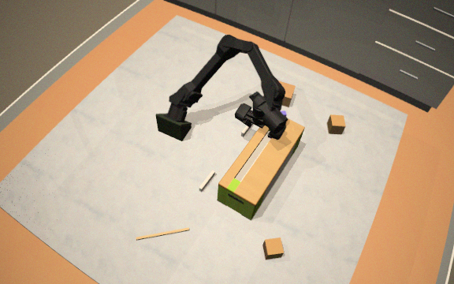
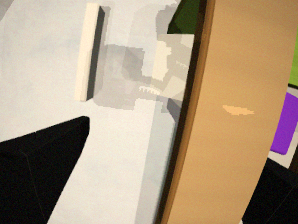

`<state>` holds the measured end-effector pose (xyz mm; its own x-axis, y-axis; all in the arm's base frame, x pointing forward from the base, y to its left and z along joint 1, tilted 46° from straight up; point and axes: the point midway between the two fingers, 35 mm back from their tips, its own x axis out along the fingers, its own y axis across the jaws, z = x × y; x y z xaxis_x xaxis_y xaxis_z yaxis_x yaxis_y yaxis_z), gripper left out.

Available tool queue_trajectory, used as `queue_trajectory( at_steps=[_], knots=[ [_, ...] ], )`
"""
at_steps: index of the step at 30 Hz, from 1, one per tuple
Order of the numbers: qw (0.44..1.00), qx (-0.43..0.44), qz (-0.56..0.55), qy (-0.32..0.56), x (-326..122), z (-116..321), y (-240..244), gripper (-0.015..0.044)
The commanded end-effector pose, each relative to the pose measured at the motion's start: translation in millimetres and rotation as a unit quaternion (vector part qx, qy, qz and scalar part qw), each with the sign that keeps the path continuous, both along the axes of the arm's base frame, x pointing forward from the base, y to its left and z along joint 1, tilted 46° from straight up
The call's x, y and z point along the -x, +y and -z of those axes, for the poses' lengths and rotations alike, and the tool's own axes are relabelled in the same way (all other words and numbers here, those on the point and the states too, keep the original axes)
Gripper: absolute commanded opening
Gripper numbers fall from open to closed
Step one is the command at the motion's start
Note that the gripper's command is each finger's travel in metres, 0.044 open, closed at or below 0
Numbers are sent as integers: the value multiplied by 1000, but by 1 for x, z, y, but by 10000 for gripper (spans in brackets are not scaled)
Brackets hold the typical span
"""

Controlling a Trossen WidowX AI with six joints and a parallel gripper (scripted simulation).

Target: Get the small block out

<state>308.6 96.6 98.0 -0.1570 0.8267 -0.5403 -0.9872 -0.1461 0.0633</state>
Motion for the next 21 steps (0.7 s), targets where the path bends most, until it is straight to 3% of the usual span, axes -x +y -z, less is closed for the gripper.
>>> queue_trajectory(
  at_steps=[1,11,21],
  knots=[
    [1000,-2,-1,-2,0,-7,7,400],
    [1000,0,1,-2,-2,-13,9,400],
    [1000,13,26,1,-23,48,-121,400]
  ],
)
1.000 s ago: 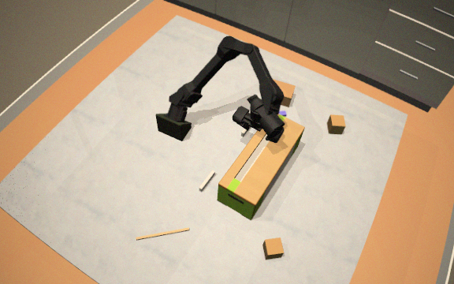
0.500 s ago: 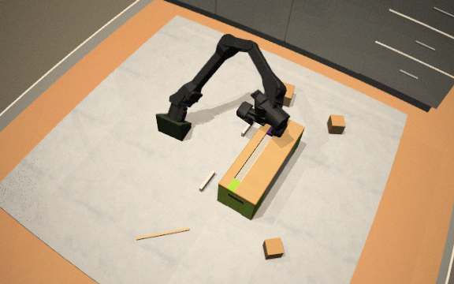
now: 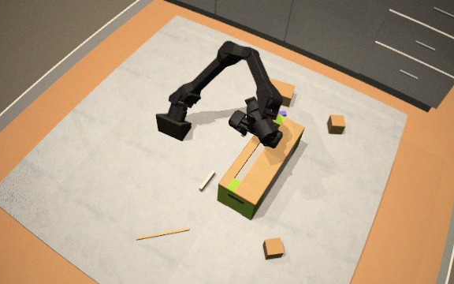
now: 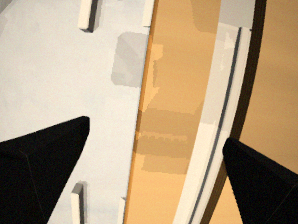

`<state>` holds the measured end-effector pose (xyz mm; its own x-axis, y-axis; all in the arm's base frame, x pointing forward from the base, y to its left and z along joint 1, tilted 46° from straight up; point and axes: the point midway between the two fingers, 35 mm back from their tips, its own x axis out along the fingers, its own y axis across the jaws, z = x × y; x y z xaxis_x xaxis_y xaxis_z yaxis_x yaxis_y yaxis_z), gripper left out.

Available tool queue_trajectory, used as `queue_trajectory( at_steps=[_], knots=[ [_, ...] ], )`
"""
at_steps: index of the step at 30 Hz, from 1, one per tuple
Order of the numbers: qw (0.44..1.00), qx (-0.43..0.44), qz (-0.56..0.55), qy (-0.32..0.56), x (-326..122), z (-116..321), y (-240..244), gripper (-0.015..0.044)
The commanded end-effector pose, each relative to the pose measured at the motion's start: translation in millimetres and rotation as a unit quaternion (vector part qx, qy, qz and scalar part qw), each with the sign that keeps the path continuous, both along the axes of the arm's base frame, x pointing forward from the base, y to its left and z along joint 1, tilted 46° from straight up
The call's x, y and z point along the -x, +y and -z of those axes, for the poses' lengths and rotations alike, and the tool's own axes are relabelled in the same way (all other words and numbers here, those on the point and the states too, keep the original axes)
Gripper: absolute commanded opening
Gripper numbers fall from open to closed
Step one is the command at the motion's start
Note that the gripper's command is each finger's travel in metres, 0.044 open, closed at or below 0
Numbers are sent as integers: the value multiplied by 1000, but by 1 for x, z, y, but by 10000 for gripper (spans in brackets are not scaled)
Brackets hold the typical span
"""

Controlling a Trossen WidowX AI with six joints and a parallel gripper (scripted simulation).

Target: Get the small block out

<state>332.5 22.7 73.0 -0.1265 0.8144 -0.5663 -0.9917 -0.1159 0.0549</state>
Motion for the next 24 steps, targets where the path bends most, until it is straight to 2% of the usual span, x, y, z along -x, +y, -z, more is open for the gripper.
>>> queue_trajectory(
  at_steps=[1,4,5,6,7,10,13,18,24],
  knots=[
    [1000,-5,13,8,3,30,-62,400],
    [1000,-10,15,8,7,41,-84,400],
    [1000,-3,19,5,1,28,-59,400],
    [1000,-3,19,5,1,28,-59,400],
    [1000,-2,15,-1,1,26,-58,374],
    [995,13,-30,-91,0,4,-45,295],
    [974,32,-91,-205,2,-23,-27,285],
    [901,60,-193,-384,14,-66,5,285],
    [754,89,-307,-574,40,-112,41,285]
  ],
)
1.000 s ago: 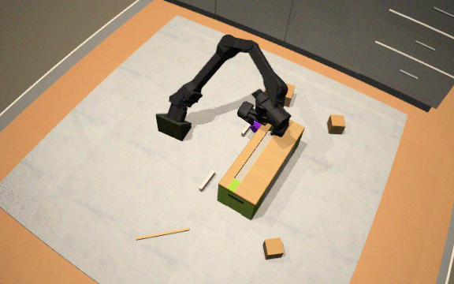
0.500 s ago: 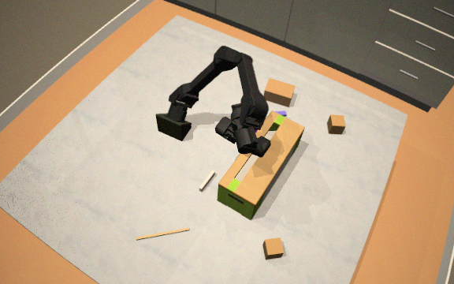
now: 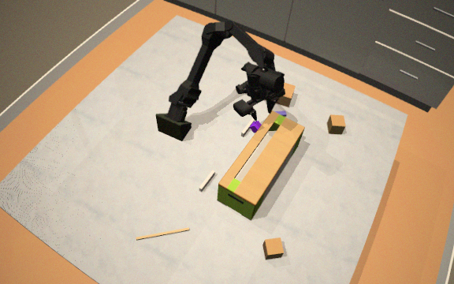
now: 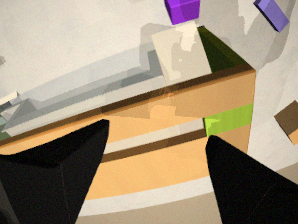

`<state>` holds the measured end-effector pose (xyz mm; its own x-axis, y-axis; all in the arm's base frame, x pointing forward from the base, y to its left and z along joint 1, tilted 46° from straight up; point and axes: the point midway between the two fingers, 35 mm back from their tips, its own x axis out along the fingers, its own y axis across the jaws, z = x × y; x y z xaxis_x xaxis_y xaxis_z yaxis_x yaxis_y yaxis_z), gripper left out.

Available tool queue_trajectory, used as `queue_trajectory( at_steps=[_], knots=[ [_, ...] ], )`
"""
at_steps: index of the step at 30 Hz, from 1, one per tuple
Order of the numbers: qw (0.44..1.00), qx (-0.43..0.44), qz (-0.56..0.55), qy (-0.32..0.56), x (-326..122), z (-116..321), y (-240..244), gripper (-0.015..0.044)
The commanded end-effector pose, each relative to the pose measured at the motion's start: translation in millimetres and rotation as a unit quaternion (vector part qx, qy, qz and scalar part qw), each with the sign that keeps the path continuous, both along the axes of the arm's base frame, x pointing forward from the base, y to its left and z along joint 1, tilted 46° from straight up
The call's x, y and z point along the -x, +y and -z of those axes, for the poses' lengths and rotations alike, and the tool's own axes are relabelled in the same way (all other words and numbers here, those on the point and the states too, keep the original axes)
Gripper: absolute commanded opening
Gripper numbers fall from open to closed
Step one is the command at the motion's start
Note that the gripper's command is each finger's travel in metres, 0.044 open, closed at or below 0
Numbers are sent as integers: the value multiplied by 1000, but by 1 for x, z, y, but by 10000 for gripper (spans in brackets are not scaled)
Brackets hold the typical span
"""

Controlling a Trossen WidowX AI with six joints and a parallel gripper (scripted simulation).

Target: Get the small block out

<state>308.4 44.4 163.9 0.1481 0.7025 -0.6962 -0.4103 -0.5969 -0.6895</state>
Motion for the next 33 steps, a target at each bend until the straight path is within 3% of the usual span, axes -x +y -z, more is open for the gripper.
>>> queue_trajectory(
  at_steps=[1,4,11,19,33],
  knots=[
    [984,26,-90,-150,22,-28,25,285],
    [970,37,-122,-206,31,-38,33,285],
    [970,38,-123,-206,31,-36,35,285],
    [970,36,-122,-207,45,25,98,285],
    [970,37,-123,-207,46,35,108,285]
  ],
)
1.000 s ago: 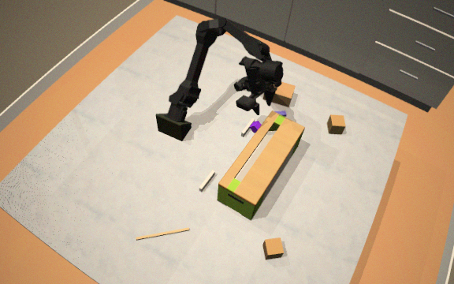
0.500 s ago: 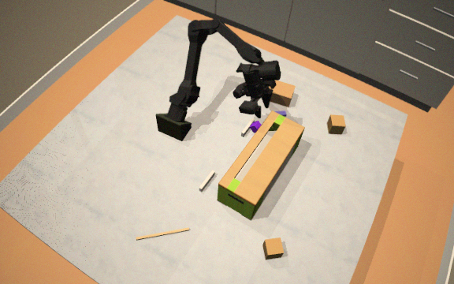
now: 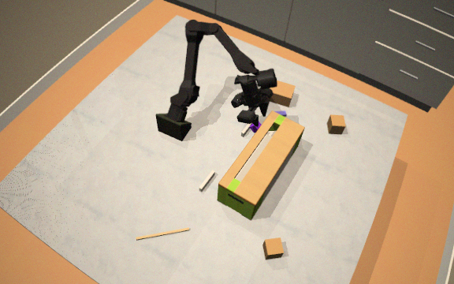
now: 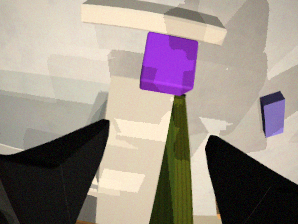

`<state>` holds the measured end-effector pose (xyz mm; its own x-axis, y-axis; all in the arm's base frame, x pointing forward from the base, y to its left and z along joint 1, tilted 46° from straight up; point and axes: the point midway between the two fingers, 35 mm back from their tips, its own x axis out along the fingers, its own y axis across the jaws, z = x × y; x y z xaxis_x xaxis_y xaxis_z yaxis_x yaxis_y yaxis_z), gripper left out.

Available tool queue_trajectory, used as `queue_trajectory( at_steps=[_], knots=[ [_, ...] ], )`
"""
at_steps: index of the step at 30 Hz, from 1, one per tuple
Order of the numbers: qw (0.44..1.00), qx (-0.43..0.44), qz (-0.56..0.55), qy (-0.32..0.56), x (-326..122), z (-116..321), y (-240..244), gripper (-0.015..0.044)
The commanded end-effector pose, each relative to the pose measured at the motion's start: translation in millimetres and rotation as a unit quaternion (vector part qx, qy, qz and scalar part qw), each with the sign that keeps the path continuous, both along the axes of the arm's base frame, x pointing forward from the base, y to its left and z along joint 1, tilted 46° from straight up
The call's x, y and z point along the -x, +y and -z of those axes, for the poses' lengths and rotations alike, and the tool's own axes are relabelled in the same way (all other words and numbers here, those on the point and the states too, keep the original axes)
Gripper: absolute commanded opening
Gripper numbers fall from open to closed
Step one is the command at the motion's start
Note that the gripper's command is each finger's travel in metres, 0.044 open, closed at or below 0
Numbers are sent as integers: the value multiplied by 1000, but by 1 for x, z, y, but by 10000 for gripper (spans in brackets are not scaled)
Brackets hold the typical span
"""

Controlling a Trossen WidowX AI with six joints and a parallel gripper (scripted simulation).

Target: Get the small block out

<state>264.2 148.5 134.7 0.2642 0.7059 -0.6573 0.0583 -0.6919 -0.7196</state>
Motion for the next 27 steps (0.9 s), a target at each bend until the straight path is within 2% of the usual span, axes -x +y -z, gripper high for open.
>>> queue_trajectory(
  at_steps=[1,27],
  knots=[
    [1000,2,0,3,2,7,5,285],
    [1000,0,1,3,8,34,35,285]
  ],
)
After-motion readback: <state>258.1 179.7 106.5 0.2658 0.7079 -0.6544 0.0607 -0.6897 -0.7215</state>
